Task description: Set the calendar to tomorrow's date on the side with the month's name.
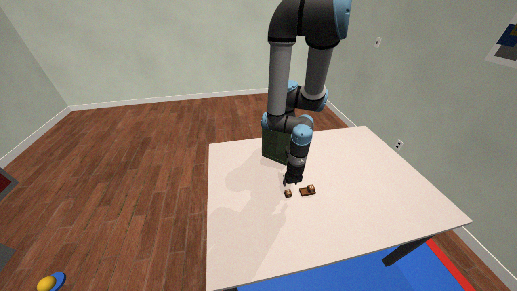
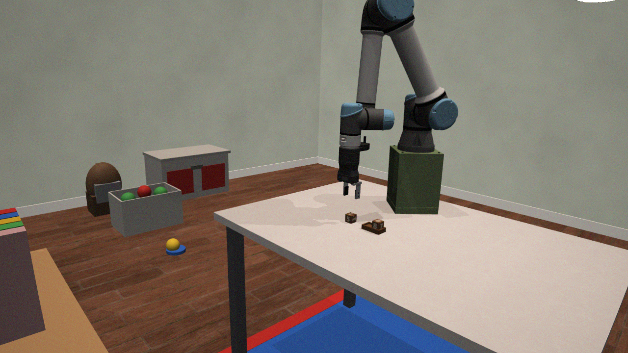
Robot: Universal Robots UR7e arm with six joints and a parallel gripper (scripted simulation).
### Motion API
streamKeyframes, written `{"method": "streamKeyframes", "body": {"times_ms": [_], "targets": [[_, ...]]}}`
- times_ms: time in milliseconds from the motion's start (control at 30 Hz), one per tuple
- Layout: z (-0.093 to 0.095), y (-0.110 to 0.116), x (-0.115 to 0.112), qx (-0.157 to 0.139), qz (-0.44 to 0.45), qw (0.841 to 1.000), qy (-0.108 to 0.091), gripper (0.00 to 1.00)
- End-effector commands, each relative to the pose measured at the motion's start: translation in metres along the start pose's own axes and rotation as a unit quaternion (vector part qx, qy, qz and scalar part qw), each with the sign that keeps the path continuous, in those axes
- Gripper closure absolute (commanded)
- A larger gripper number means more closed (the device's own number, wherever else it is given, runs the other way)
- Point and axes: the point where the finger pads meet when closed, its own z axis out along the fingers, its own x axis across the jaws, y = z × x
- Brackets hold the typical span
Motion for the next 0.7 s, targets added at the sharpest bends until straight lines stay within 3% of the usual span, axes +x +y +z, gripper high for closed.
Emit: {"method": "streamKeyframes", "body": {"times_ms": [0,300,667], "targets": [[-0.0003,-0.0012,0.0005,0.0,0.001,1.0,0.0,0.0],[0.0,-0.002,0.0006,0.001,0.011,1.0,0.001,0.0],[0.0017,-0.0053,0.0022,0.002,0.093,0.996,0.001,0.0]]}}
